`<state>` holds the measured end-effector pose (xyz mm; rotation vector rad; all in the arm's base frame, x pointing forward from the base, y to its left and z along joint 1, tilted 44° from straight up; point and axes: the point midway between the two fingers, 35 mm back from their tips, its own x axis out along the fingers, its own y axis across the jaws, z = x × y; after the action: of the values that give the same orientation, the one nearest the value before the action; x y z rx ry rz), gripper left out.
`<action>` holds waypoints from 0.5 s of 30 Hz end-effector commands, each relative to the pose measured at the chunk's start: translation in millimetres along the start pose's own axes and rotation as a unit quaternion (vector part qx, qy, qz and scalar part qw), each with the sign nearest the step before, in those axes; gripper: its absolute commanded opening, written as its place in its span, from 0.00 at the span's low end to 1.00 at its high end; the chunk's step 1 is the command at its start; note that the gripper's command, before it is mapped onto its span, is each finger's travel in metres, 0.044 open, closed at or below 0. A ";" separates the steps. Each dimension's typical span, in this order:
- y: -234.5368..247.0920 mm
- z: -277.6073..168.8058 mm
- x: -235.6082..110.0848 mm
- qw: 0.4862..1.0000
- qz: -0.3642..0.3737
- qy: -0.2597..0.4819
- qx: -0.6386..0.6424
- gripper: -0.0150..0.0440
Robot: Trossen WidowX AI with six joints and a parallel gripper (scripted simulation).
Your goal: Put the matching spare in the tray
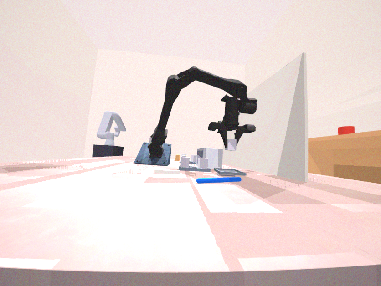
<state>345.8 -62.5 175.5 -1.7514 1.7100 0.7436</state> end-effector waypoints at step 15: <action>-0.1 -0.3 13.7 1.000 0.000 0.003 -0.004 0.25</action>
<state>347.0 -70.2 167.2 -1.7514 1.7093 0.7435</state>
